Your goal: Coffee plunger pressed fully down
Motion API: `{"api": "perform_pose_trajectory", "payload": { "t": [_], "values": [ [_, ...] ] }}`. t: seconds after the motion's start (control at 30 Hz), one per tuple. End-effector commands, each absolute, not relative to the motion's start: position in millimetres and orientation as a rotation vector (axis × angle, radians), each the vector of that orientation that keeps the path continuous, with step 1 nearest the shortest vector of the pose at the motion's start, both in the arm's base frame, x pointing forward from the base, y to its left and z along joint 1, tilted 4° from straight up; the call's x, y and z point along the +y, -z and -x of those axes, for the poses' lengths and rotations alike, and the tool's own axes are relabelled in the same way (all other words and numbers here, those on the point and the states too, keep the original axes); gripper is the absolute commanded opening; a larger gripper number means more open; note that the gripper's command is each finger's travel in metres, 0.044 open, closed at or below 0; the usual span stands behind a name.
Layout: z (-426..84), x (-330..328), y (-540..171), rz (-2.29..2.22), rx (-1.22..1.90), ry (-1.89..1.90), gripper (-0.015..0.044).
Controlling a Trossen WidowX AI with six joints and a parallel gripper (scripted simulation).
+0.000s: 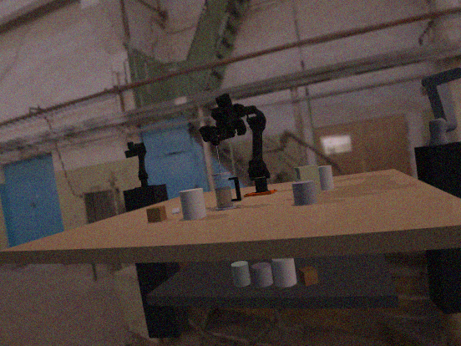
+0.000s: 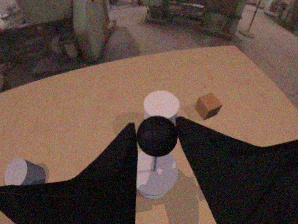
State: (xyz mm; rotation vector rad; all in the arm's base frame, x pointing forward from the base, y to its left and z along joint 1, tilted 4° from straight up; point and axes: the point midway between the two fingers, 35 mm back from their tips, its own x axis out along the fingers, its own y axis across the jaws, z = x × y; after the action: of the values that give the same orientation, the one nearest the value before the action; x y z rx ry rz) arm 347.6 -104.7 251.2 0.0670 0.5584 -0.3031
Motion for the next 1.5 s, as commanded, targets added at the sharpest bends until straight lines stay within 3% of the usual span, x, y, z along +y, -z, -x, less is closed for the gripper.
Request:
{"api": "perform_pose_trajectory", "payload": {
  "t": [0.0, 1.47],
  "values": [
    [-348.1, -104.9, -244.6, -0.068, 0.561, 0.303, 0.0116],
    [-353.1, -108.0, -172.0, -0.068, 0.561, 0.303, 0.0116]
  ]
}}
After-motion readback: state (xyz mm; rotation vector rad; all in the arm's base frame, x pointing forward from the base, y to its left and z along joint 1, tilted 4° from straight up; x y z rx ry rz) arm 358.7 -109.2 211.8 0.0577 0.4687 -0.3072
